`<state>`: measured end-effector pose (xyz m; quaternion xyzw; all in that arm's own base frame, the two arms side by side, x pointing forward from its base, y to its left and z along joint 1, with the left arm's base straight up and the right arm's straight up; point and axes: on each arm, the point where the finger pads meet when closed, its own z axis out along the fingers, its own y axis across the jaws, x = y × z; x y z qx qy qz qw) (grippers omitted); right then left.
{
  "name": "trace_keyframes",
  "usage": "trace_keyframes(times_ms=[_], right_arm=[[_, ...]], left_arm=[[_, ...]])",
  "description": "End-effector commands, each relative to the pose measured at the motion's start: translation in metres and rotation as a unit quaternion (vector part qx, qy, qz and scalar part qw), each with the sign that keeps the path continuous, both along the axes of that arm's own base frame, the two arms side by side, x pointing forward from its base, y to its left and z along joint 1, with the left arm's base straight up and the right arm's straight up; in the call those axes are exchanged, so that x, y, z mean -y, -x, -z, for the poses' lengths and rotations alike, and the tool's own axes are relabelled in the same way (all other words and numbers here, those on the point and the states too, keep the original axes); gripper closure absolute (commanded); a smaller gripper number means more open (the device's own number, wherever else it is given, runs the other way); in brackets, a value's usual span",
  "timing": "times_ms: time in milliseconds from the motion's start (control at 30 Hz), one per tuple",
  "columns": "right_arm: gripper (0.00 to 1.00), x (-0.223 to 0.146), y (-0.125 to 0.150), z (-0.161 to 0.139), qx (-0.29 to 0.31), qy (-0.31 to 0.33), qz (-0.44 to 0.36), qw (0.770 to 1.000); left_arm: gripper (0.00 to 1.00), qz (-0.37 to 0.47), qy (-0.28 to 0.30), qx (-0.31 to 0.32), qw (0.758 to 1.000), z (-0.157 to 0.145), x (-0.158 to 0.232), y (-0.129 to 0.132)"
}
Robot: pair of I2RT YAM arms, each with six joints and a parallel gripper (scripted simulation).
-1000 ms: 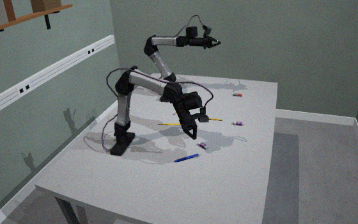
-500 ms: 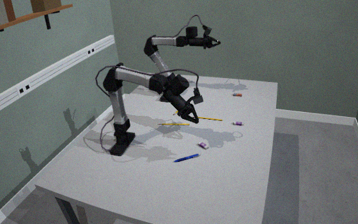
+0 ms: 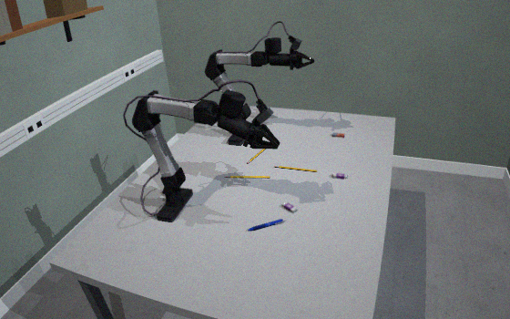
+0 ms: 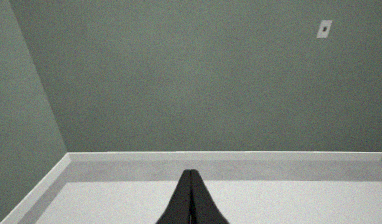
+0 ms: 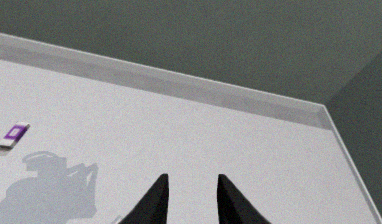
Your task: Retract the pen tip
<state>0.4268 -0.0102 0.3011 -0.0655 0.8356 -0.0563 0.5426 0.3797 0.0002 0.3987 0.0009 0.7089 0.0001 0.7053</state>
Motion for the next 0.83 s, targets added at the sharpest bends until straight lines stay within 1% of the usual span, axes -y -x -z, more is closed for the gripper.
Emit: trace_keyframes(times_ms=[0, 233, 333, 400, 533, 600, 633, 667, 733, 800], right_arm=[[0.73, -0.007, 0.009, -0.047, 0.093, -0.034, 0.003, 0.995], [0.73, -0.012, 0.034, -0.091, 0.186, -0.078, 0.005, 0.979], [0.73, -0.013, 0.034, -0.092, 0.192, -0.084, 0.005, 0.978], [0.73, -0.013, 0.045, -0.105, 0.218, -0.093, 0.004, 0.972], [0.73, -0.015, 0.052, -0.107, 0.225, -0.099, 0.002, 0.969], [0.73, -0.013, 0.047, -0.1, 0.211, -0.091, 0.004, 0.973], [0.73, -0.013, 0.057, -0.125, 0.24, -0.083, 0.0, 0.967], [0.73, -0.01, 0.058, -0.13, 0.245, -0.081, 0.002, 0.966], [0.73, -0.01, 0.057, -0.129, 0.244, -0.081, 0.002, 0.966], [0.73, -0.01, 0.052, -0.121, 0.234, -0.082, 0.003, 0.969]], left_arm=[[0.99, 0.009, 0.001, -0.012, 1.0, 0.011, 0.004, 0.0], [0.99, 0.009, 0.001, -0.012, 1.0, 0.011, 0.004, 0.0], [0.99, 0.009, 0.001, -0.012, 1.0, 0.011, 0.004, 0.0], [0.99, 0.009, 0.001, -0.012, 1.0, 0.011, 0.004, 0.0], [0.99, 0.009, 0.001, -0.012, 1.0, 0.011, 0.004, 0.0], [0.99, 0.009, 0.001, -0.012, 1.0, 0.011, 0.004, 0.0], [0.99, 0.009, 0.001, -0.012, 1.0, 0.011, 0.004, 0.0], [0.99, 0.009, 0.001, -0.012, 1.0, 0.011, 0.004, 0.0], [0.99, 0.009, 0.001, -0.012, 1.0, 0.011, 0.004, 0.0], [0.99, 0.009, 0.001, -0.012, 1.0, 0.011, 0.004, 0.0]])
